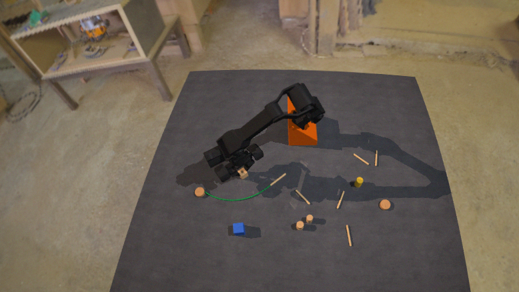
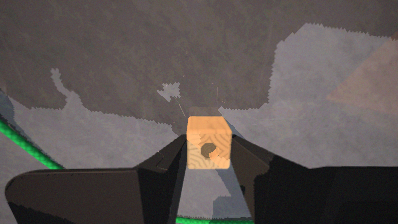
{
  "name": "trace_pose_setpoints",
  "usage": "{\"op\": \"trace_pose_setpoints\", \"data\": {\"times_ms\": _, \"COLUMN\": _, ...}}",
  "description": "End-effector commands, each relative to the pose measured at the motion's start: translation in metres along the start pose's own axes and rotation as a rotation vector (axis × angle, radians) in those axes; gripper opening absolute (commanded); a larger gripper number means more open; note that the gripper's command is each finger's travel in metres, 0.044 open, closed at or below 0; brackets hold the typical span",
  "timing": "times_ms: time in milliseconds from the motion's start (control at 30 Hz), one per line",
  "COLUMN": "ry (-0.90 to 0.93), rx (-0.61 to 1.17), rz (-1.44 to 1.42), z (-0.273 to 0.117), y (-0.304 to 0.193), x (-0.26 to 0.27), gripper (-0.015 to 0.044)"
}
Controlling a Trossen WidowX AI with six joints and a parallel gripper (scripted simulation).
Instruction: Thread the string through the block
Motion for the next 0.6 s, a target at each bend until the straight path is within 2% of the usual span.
{"op": "trace_pose_setpoints", "data": {"times_ms": 0, "ry": 0.000, "rx": 0.000, "rz": 0.000, "z": -0.0001, "y": -0.0001, "x": 0.0002, "gripper": 0.0065}}
{"op": "trace_pose_setpoints", "data": {"times_ms": 133, "ry": 0.000, "rx": 0.000, "rz": 0.000, "z": -0.0001, "y": -0.0001, "x": 0.0002, "gripper": 0.0038}}
{"op": "trace_pose_setpoints", "data": {"times_ms": 200, "ry": 0.000, "rx": 0.000, "rz": 0.000, "z": -0.0001, "y": -0.0001, "x": 0.0002, "gripper": 0.0000}}
{"op": "trace_pose_setpoints", "data": {"times_ms": 567, "ry": 0.001, "rx": 0.000, "rz": 0.000, "z": -0.0050, "y": 0.0000, "x": 0.0003, "gripper": 0.0000}}
Point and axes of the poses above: the point midway between the two fingers, 35 mm back from their tips, its own z axis out along the fingers, its own x axis across the jaws, y = z × x, the point moved 2 cm from there along -z, back along the fingers, and after that the axes turned 11 degrees about z, right-handed, at the moved point
